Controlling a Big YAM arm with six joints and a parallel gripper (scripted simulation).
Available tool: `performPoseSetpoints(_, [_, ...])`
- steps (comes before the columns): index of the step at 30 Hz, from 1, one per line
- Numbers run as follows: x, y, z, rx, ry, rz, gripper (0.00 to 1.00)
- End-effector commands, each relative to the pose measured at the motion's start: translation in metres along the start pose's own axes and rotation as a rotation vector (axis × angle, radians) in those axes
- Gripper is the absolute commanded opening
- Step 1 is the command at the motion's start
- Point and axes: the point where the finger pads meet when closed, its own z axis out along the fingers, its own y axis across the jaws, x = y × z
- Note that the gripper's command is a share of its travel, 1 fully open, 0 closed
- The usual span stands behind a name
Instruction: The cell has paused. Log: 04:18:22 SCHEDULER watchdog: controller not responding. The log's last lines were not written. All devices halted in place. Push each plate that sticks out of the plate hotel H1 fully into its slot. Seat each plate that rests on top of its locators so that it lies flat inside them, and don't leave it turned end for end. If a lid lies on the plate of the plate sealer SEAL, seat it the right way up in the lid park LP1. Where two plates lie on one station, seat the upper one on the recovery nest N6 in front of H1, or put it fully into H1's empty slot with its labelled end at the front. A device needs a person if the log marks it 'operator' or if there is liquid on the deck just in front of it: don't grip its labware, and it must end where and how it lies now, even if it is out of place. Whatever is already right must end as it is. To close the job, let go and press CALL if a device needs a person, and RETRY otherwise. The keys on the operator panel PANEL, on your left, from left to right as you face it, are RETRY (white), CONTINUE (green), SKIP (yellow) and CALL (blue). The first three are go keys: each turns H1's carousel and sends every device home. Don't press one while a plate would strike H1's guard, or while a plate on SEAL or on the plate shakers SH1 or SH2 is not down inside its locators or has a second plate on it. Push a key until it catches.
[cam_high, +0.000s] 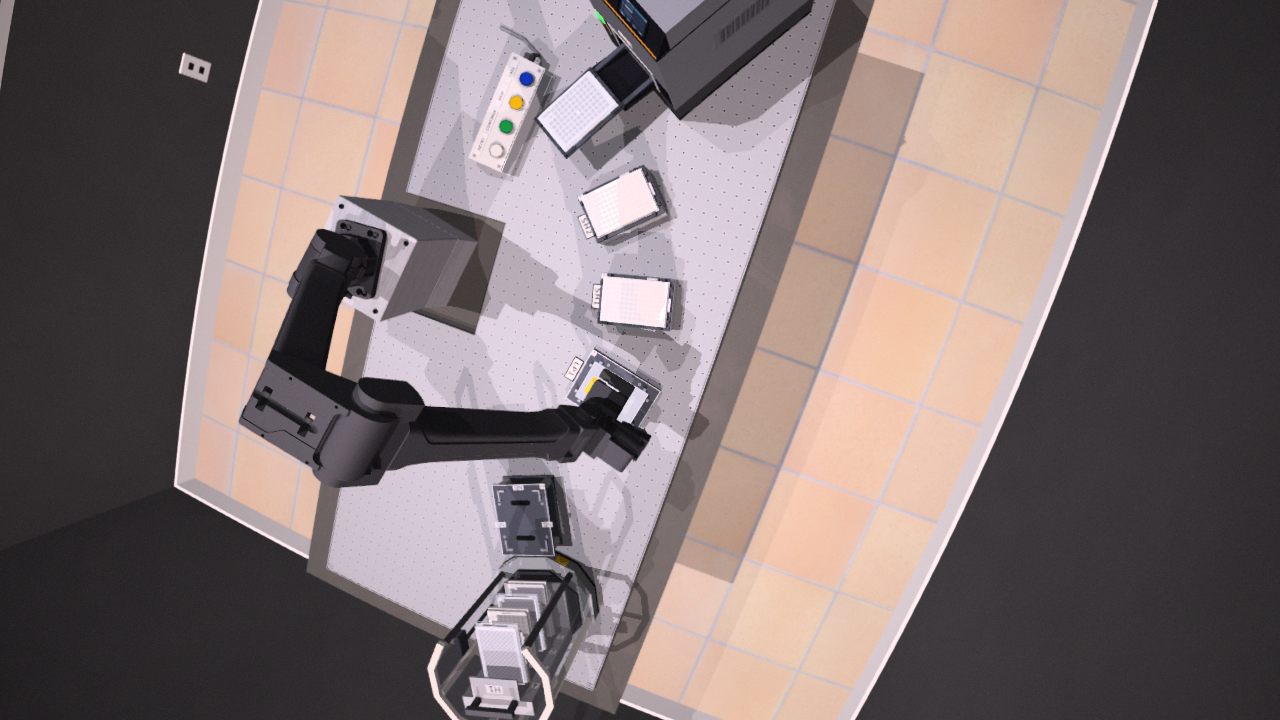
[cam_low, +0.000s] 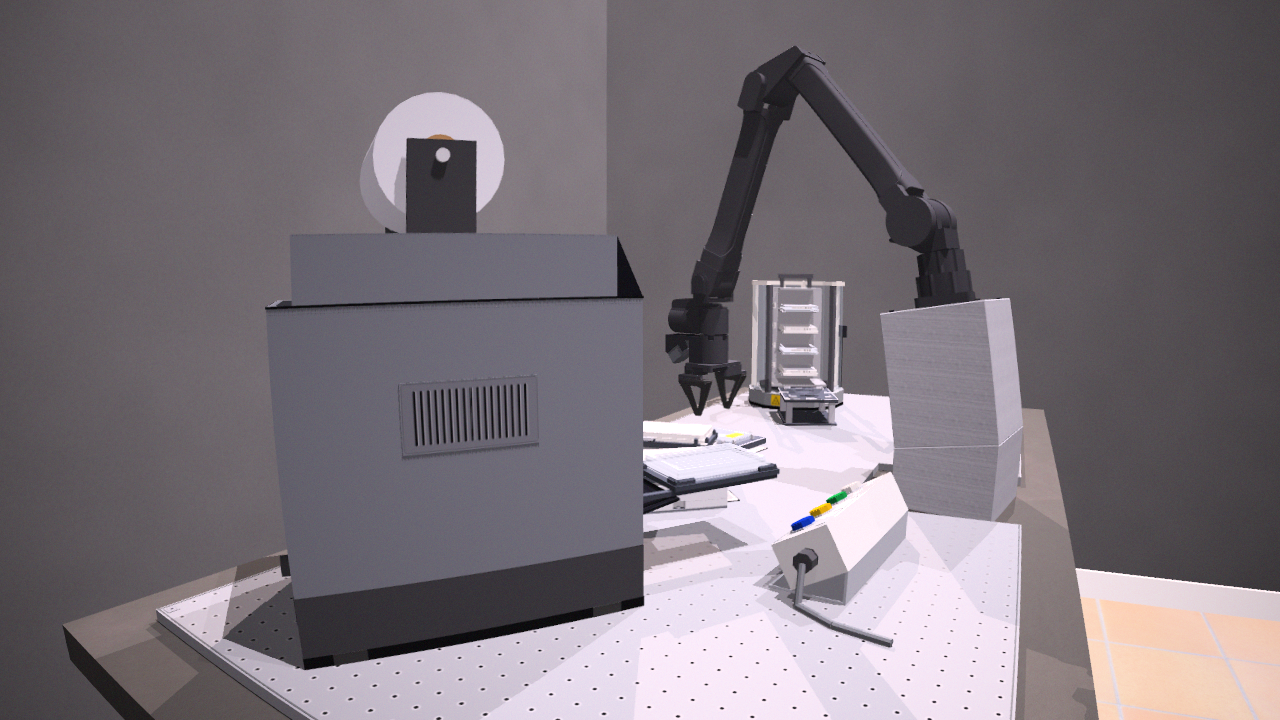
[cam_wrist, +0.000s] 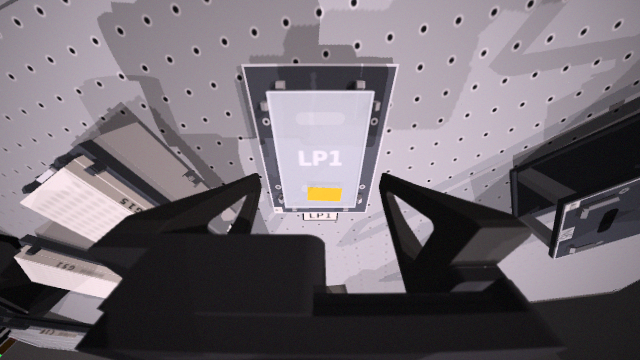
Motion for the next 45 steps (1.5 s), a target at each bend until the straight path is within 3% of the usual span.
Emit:
performPoseSetpoints(1, [-0.004,0.003,-0.014,-0.002,-0.011,-0.002,1.0])
performPoseSetpoints(4, [0.004,0.003,-0.002,-0.004,0.01,-0.001,1.0])
performPoseSetpoints(6, [-0.009,0.0,-0.007,0.0,-0.018,0.0,1.0])
performPoseSetpoints(45, [-0.009,0.0,-0.007,0.0,-0.018,0.0,1.0])
